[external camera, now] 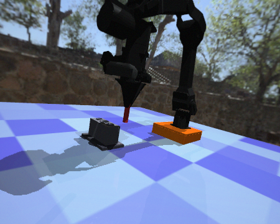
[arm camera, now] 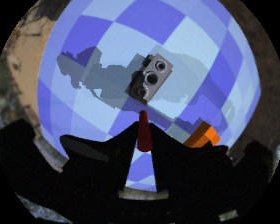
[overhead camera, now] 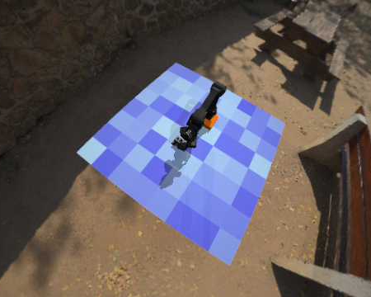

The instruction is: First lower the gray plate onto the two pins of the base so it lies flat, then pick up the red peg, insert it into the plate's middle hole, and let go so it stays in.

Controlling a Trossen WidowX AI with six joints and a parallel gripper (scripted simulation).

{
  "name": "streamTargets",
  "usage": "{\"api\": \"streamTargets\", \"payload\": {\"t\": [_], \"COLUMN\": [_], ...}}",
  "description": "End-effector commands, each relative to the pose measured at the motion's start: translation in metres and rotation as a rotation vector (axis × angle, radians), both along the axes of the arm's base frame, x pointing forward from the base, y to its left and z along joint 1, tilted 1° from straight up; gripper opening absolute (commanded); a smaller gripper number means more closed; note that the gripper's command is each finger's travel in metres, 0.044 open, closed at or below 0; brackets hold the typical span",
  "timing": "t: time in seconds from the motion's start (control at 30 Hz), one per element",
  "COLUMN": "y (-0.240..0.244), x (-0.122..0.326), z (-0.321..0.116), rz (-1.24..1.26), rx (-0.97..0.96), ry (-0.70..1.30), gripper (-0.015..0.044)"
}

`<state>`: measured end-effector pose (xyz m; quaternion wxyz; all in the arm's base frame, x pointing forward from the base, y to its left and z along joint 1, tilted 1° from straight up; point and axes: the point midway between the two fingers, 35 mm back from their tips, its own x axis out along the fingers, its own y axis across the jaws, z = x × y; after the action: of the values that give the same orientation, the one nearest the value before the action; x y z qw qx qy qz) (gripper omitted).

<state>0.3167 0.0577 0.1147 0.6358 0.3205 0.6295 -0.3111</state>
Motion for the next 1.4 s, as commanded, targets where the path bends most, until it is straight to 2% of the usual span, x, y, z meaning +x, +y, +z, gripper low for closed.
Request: {"api": "streamTargets", "payload": {"t": [0.0, 0.53, 1.37], "y": [-0.011, -0.055, -0.056], "x": [0.008, 0.029, 0.031], "z": [0.0, 0.0, 0.0], "rz": [0.006, 0.018, 0.018], "rx": [0.0, 0.002, 0.002], "ry": [0.001, -0.007, -0.007], "gripper": [0.0, 0.0, 0.0]}}
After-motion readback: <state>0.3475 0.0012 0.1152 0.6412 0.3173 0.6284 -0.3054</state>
